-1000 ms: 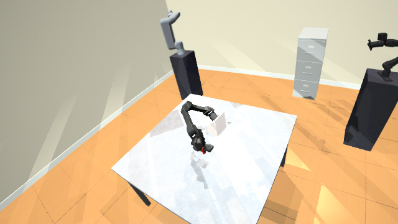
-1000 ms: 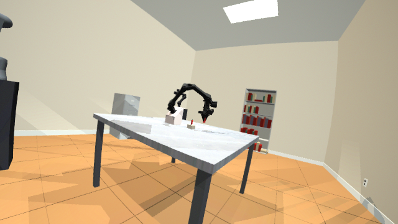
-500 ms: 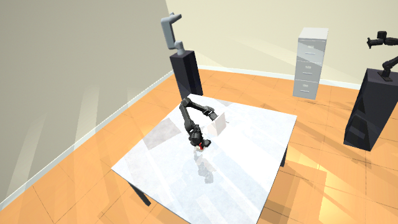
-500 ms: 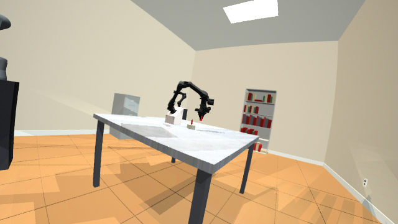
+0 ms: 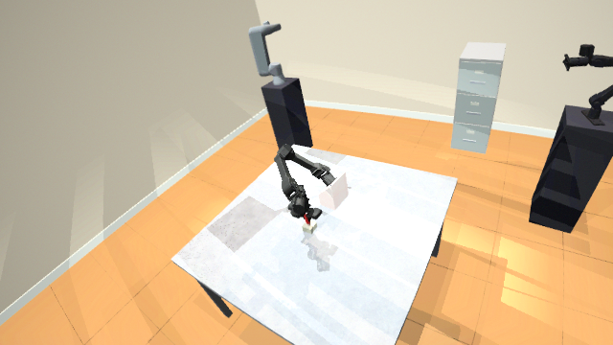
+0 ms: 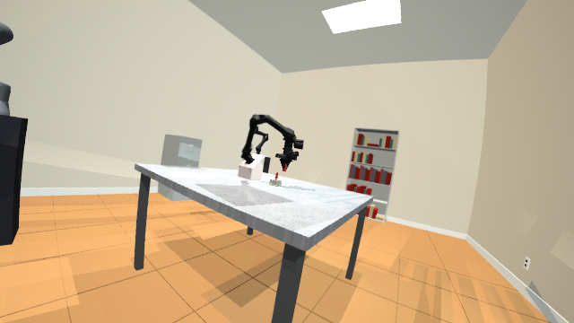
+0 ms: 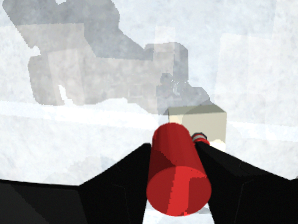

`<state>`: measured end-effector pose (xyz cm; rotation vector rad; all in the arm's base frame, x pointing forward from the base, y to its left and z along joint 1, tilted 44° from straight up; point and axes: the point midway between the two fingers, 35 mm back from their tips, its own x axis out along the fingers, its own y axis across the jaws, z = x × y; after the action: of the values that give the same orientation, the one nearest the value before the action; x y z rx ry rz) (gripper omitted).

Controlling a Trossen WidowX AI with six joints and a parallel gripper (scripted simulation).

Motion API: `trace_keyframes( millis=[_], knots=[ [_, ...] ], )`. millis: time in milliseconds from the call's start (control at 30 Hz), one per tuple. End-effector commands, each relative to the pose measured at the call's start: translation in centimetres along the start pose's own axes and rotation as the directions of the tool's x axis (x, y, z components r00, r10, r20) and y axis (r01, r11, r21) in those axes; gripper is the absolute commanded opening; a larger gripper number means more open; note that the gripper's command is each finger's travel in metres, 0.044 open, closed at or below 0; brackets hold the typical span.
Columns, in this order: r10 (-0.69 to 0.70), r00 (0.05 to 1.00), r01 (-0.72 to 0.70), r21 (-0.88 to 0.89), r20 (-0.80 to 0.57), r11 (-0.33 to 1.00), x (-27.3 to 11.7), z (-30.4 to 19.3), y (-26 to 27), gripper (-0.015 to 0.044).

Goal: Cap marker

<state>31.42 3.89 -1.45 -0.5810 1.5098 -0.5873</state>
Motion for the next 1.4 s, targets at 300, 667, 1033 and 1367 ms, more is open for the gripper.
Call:
trace_keyframes(
  millis=[300, 667, 1033, 1367],
  knots=[
    [-0.006, 1.0, 0.006, -0.009, -0.003, 1.0, -0.6, -2.6, -2.6, 0.0],
    [-0.007, 1.0, 0.007, -0.009, -0.003, 1.0, -0.1, -3.3, -3.3, 0.0],
    [-0.007, 1.0, 0.007, -0.009, -0.003, 1.0, 1.3, -3.3, -3.2, 0.0],
    [-0.007, 1.0, 0.007, -0.009, -0.003, 1.0, 2.9, -3.2, -3.3, 0.0]
  ],
)
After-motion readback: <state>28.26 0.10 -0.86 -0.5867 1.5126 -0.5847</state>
